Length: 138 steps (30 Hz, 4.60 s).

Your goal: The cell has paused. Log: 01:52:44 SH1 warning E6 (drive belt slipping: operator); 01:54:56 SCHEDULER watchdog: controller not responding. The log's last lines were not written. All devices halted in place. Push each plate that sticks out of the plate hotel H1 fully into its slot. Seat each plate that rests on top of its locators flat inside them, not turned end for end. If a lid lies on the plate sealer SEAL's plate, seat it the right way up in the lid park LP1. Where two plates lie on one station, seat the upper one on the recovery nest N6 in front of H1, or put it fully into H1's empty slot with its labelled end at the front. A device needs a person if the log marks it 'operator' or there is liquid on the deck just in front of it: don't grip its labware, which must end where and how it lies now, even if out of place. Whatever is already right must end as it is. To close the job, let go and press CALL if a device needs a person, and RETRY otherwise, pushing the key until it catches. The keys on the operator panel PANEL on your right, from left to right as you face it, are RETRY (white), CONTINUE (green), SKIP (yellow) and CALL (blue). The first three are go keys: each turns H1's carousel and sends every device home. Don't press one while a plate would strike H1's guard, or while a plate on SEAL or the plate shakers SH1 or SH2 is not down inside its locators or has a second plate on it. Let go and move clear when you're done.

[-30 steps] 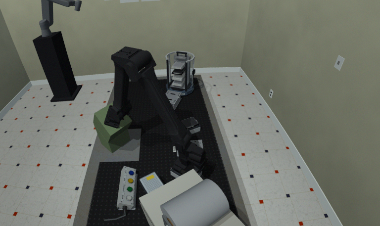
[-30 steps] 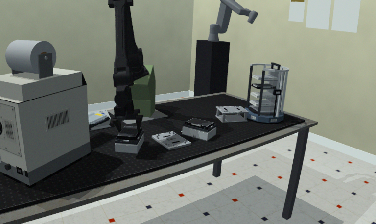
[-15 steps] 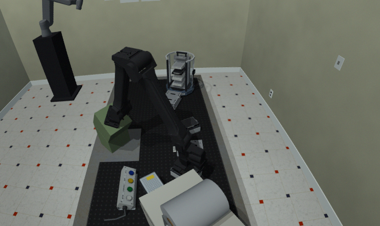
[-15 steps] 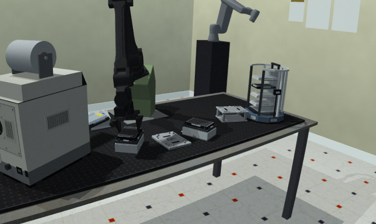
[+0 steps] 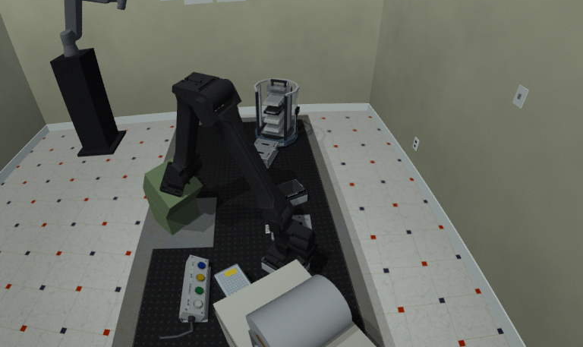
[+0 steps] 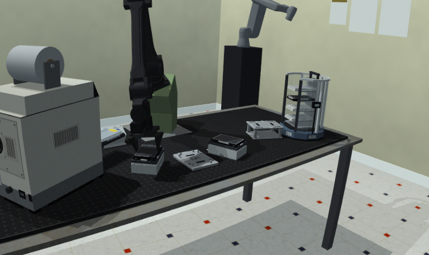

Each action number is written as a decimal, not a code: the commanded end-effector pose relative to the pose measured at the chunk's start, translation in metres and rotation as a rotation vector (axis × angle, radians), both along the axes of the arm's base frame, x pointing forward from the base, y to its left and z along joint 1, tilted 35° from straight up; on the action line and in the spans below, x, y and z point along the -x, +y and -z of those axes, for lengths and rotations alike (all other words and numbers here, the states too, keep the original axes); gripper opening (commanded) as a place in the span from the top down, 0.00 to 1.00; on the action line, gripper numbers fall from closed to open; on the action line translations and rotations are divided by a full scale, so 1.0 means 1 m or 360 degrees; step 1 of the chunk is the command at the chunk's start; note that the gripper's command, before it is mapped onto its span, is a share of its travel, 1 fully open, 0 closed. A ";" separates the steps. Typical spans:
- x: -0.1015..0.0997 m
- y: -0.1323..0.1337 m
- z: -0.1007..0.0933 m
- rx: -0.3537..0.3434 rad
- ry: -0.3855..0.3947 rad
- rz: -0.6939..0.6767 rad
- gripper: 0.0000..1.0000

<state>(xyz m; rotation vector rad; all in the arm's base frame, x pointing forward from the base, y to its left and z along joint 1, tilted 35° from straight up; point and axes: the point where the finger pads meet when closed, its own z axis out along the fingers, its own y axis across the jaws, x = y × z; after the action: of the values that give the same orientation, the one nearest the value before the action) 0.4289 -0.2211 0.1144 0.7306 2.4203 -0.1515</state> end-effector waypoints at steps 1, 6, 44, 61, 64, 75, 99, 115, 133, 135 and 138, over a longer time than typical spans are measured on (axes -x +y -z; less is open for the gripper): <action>-0.008 -0.010 -0.001 0.0019 -0.0016 -0.0003 0.18; -0.009 -0.010 0.000 0.0019 -0.0016 -0.0003 0.18; -0.005 -0.008 0.004 0.0012 -0.0003 -0.0003 0.18; -0.003 -0.007 0.006 0.0009 0.0002 -0.0003 0.18; -0.003 -0.007 0.006 0.0010 0.0003 -0.0003 0.00; -0.003 -0.007 0.006 0.0010 0.0003 -0.0003 0.00; -0.003 -0.007 0.006 0.0010 0.0003 -0.0003 0.00; -0.003 -0.007 0.006 0.0010 0.0003 -0.0003 0.00; 0.019 0.018 -0.035 -0.0003 -0.0009 -0.0002 0.00; 0.021 0.021 -0.039 -0.0003 -0.0010 -0.0006 0.00; 0.022 0.022 -0.041 -0.0003 -0.0010 -0.0005 0.00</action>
<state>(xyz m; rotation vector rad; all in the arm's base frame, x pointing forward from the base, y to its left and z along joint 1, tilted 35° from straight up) 0.4110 -0.2066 0.1547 0.7170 2.4088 -0.1552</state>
